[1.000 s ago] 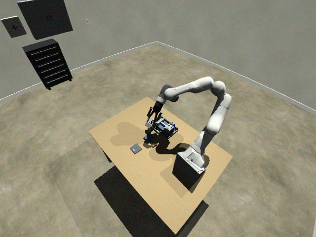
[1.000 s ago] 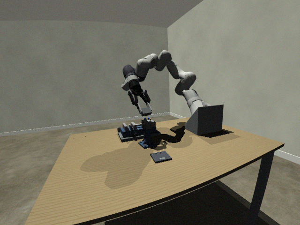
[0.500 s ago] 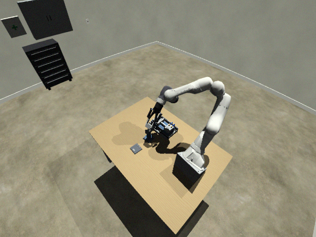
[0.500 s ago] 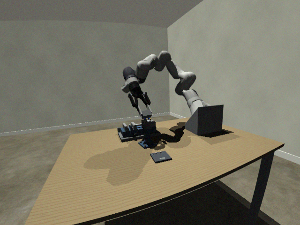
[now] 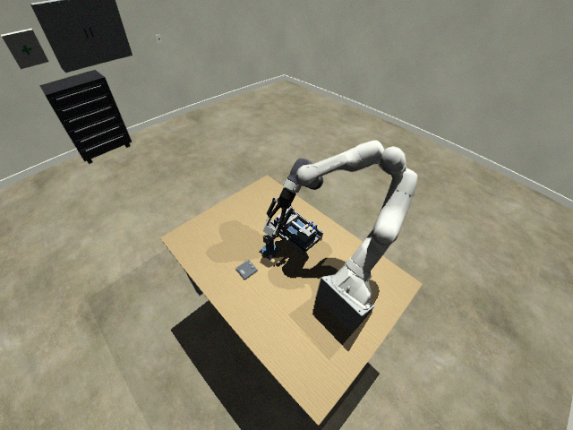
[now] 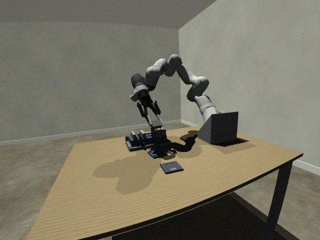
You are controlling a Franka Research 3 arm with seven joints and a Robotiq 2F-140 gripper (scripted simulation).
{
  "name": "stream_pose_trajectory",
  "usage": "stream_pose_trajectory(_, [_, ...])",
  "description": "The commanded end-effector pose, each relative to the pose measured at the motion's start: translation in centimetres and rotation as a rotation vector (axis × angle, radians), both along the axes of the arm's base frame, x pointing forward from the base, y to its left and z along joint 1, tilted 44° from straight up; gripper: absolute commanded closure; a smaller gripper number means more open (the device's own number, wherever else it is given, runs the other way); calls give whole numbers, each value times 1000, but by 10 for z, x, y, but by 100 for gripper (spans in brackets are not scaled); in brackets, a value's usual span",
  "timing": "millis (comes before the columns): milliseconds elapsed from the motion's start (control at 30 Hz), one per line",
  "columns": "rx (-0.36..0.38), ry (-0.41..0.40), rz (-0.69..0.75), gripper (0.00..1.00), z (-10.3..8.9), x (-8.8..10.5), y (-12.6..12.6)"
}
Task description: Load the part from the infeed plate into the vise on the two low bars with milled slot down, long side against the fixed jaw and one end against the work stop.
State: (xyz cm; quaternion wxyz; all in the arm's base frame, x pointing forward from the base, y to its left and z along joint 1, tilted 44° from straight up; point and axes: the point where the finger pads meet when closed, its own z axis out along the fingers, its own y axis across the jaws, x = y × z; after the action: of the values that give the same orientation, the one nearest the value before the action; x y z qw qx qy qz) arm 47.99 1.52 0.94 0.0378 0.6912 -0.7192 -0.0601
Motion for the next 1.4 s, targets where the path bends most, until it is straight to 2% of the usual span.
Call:
stream_pose_trajectory(0, [3,-8,9,100,-2,2,-2])
stream_pose_trajectory(1367, [3,-8,9,100,-19,-1,-19])
